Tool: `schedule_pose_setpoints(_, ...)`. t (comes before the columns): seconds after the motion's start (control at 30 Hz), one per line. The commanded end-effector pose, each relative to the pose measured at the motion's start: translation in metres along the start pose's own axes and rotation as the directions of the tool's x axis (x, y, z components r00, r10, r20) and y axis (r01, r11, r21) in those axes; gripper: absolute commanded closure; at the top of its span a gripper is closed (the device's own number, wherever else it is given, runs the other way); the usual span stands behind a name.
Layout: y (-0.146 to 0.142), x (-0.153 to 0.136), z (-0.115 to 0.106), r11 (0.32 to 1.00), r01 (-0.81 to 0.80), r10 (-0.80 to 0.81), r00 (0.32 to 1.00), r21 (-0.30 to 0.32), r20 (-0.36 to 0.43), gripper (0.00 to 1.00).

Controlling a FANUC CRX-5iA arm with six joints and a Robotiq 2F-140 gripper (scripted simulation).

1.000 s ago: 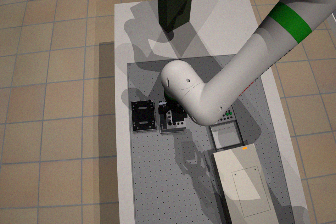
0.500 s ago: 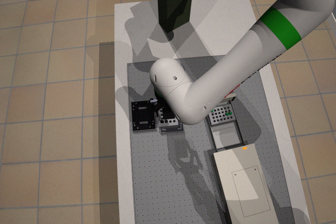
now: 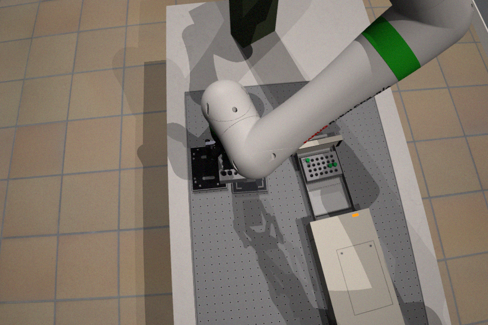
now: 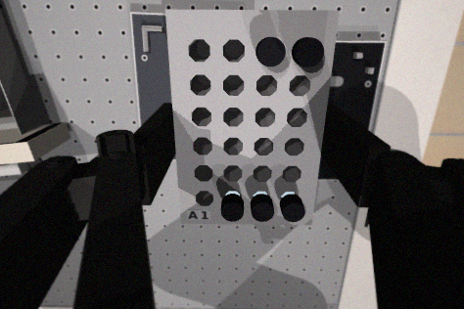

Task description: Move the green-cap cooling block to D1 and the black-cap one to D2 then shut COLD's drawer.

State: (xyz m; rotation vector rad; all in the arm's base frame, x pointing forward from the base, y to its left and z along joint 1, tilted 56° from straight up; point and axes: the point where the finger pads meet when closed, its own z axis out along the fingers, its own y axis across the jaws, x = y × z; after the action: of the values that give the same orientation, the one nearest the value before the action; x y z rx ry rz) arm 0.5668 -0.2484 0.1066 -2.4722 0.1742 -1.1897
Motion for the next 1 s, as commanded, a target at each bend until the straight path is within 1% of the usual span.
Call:
schedule_pose_setpoints(0.0, 0.003, -0.001, -0.001, 1.000, 0.001, -0.001, 1.000, -0.001, -0.001, 0.90)
schedule_pose_setpoints(0.97, 0.070, -0.027, -0.001, 1.000, 0.001, -0.001, 1.000, -0.001, -0.001, 0.90)
